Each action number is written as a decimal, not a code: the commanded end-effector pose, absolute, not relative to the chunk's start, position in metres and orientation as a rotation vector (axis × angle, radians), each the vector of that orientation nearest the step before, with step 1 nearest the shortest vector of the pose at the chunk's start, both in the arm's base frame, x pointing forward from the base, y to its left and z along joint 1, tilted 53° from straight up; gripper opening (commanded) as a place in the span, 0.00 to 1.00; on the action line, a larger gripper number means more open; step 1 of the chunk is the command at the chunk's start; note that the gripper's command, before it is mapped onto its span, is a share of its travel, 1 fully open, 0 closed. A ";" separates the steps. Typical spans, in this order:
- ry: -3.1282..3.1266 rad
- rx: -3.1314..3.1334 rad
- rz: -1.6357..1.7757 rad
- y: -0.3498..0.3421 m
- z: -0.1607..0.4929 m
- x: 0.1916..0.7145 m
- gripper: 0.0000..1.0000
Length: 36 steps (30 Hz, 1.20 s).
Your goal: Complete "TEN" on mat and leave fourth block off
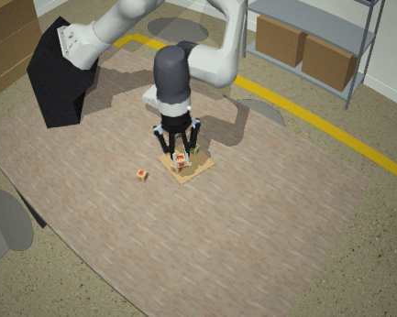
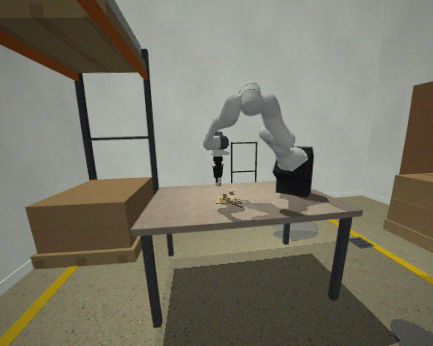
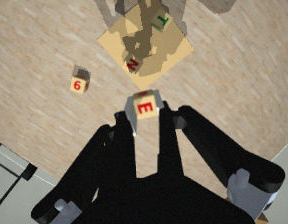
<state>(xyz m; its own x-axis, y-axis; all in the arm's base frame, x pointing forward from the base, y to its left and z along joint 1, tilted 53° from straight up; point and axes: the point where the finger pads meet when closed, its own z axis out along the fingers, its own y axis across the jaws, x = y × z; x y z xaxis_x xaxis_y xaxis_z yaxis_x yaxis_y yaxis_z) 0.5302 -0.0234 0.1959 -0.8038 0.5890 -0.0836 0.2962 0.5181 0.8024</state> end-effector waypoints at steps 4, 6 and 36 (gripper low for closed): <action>2.395 0.970 1.225 -0.021 0.196 0.524 0.16; 2.395 0.970 1.225 -0.021 0.196 0.524 0.16; 2.275 1.493 1.341 0.014 0.206 0.493 0.16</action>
<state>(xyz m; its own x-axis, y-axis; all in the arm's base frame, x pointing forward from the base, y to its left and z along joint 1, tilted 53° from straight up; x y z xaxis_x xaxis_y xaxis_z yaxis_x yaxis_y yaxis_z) 0.4950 0.0150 0.2064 -0.5981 0.7559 0.2663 0.6169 0.2221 0.7551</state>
